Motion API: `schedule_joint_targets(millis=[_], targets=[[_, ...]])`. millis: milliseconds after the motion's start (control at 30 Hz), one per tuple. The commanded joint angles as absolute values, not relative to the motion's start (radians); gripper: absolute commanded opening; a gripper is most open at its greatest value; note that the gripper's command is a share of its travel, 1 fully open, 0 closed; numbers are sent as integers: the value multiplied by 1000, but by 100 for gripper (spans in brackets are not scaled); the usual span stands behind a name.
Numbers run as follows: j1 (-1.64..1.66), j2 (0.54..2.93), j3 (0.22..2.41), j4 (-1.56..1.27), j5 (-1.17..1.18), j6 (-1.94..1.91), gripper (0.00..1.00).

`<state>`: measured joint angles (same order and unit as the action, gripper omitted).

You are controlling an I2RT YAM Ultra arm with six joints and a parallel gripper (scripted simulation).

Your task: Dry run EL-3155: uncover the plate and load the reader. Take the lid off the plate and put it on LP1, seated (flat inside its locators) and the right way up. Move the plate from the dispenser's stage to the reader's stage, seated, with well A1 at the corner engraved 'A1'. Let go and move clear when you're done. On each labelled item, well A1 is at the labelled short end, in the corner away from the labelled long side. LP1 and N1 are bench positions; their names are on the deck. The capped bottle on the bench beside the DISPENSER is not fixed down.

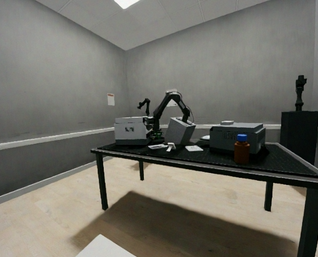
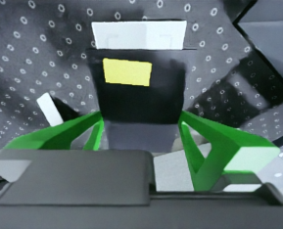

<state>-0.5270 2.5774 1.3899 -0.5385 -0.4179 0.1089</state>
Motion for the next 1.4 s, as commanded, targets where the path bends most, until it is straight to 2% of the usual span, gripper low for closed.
schedule_joint_targets(millis=[0, 1367], targets=[[-516, 2593, 1422, -509, -424, 122, 85], [-478, 2716, 1442, -383, -429, 175, 85]])
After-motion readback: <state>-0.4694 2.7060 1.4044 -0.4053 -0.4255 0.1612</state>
